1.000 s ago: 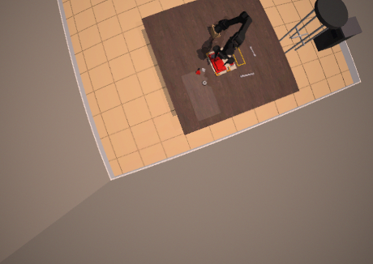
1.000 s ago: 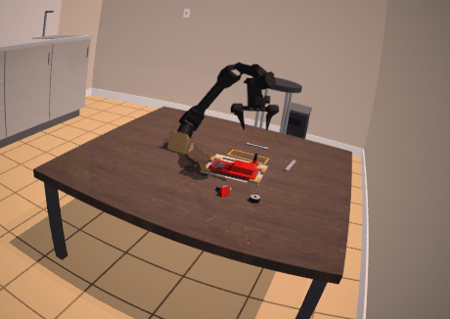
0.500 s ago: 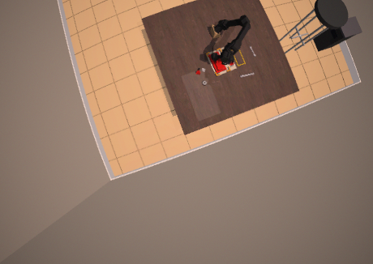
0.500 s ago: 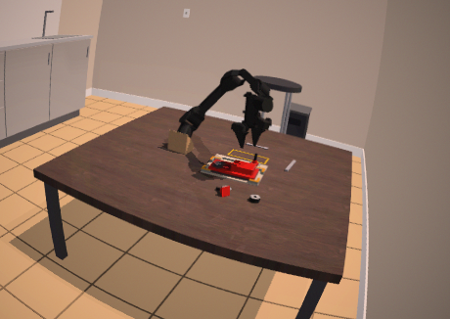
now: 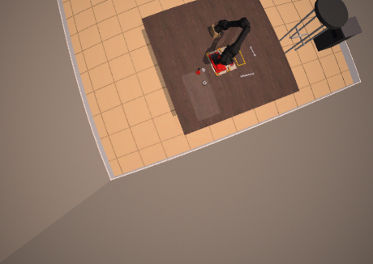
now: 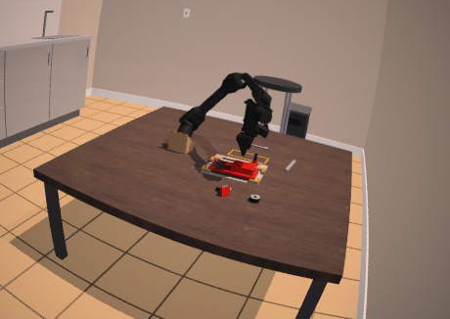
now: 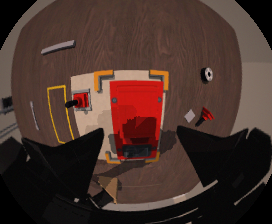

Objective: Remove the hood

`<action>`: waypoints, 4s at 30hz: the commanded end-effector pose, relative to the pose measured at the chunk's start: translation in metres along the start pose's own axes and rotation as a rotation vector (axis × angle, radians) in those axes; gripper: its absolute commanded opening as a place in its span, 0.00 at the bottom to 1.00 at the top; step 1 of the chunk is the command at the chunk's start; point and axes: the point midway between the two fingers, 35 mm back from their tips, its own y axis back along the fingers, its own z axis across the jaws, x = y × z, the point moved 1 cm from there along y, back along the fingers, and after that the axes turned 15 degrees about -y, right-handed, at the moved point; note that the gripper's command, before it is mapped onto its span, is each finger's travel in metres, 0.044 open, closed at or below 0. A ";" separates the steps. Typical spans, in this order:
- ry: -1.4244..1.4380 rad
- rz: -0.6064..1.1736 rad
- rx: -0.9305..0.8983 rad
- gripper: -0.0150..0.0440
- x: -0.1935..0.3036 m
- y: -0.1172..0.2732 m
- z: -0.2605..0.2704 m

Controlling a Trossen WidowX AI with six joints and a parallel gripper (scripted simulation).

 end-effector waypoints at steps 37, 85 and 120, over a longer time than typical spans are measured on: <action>0.011 0.002 -0.006 1.00 -0.001 -0.024 0.001; 0.011 0.002 -0.008 1.00 -0.001 -0.052 0.001; 0.011 0.002 -0.009 1.00 -0.001 -0.068 0.001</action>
